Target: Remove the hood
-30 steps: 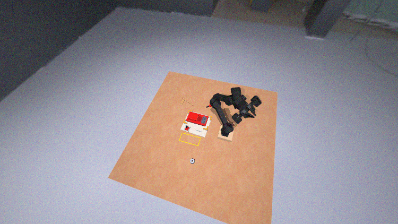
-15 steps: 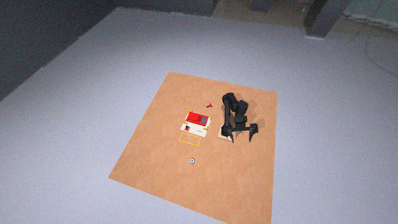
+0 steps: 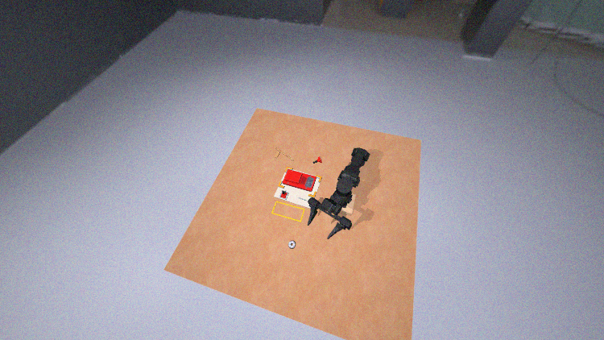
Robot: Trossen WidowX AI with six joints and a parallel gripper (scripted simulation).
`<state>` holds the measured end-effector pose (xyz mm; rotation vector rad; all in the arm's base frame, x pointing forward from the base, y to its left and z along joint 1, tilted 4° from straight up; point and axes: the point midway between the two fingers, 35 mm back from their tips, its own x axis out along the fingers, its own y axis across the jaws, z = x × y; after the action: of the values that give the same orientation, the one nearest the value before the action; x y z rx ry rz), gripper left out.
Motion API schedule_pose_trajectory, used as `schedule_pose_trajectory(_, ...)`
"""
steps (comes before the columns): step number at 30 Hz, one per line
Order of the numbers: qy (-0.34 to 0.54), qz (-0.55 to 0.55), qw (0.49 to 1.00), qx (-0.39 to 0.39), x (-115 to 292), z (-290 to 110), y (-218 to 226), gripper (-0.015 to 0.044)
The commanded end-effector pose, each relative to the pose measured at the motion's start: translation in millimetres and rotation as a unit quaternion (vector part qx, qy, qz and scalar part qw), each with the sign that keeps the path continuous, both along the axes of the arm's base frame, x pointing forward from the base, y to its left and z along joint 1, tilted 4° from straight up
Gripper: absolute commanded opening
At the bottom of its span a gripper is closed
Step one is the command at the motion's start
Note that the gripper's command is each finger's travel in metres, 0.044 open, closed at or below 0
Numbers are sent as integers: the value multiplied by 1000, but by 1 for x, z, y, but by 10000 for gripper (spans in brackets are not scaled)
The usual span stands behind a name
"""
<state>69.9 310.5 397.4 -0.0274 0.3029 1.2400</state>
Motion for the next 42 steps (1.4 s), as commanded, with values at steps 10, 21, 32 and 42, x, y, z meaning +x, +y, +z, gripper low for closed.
schedule_pose_trajectory(10,12,-159,972,-170,134,-78,-20,440)
schedule_pose_trajectory(21,101,-281,905,-303,236,-155,-102,440)
schedule_pose_trajectory(32,246,-374,809,-382,287,-227,-222,440)
schedule_pose_trajectory(42,406,-428,693,-413,284,-283,-343,440)
